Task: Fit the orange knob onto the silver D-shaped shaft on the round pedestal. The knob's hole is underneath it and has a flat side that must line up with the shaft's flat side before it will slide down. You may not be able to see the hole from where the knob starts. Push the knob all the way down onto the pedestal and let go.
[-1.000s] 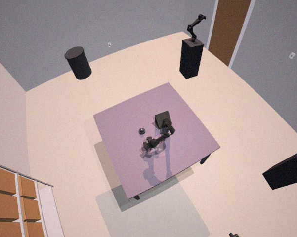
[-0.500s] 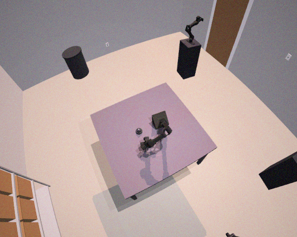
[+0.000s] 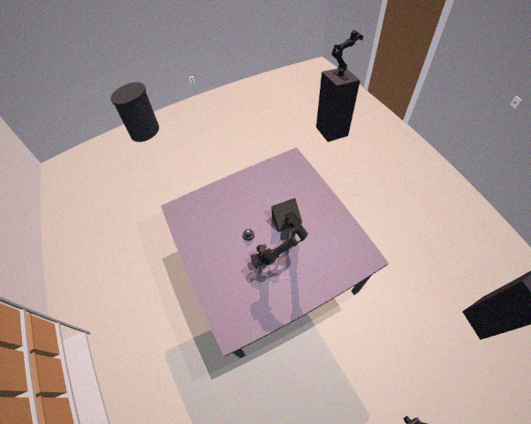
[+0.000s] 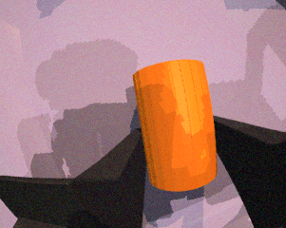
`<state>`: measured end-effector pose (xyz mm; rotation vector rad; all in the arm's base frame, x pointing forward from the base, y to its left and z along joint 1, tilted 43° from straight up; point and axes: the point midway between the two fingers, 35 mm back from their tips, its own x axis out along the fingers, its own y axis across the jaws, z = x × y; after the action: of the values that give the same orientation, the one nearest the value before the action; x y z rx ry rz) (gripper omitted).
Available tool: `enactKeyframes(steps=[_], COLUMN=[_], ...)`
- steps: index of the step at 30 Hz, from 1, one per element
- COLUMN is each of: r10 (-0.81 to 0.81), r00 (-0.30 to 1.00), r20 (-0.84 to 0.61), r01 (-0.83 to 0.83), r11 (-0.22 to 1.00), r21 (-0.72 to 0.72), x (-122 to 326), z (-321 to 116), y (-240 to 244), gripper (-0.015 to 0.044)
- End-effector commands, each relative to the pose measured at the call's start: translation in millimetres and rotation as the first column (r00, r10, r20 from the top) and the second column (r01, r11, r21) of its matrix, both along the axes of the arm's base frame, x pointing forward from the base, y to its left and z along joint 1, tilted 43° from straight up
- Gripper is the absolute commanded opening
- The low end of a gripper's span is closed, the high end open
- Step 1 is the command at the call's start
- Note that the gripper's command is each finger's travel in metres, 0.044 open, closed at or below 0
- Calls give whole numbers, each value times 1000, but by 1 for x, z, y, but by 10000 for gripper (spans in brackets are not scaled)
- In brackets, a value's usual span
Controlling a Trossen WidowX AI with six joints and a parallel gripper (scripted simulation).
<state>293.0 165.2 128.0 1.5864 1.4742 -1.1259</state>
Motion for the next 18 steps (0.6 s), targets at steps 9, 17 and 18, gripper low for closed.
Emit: enactKeyframes(steps=[9,17,18], r10=[-12,-26,-28], r00=[1000,999,999], r20=[17,31,33], r01=[10,16,16], r11=[989,959,954], r21=[151,284,301], x=[-1,-2,-2], z=[-1,-3,-3], y=[-10,-18,-19], gripper=[179,179,179])
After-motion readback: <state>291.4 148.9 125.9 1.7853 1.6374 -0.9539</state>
